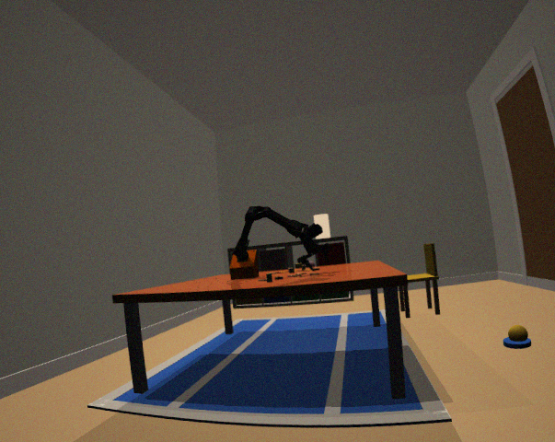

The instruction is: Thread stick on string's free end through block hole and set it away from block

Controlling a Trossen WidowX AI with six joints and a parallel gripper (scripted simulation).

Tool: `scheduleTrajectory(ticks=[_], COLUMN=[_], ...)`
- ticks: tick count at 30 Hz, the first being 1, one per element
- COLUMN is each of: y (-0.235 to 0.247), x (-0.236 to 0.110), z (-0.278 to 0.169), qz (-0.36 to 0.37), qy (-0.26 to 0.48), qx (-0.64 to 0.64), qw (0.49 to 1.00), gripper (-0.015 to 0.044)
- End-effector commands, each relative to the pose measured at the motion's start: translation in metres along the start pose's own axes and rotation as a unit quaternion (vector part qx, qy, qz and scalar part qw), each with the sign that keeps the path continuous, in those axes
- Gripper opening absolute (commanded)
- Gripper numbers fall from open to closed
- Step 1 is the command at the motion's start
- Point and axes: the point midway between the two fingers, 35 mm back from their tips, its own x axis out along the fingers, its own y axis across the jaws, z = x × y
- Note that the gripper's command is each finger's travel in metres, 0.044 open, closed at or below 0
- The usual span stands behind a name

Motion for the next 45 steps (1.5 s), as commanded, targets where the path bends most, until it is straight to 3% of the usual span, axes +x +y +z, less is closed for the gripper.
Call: scheduleTrajectory(ticks=[1, 11, 17, 23, 35, 38, 45], y=[0.018, 0.097, 0.17, 0.224, 0.225, 0.225, 0.222], x=[-0.007, -0.051, -0.085, -0.107, -0.107, -0.108, -0.111], z=[0.071, 0.221, 0.278, 0.298, 0.299, 0.298, 0.297], qz=[0.029, 0.112, 0.161, 0.187, 0.188, 0.191, 0.191], qy=[-0.045, -0.102, -0.086, -0.05, -0.049, -0.034, 0.033], qx=[-0.044, -0.174, -0.267, -0.332, -0.334, -0.264, 0.074], qw=[0.998, 0.973, 0.946, 0.923, 0.922, 0.945, 0.978], gripper=[0.044, 0.044, 0.044, 0.044, 0.044, 0.044, 0.044])
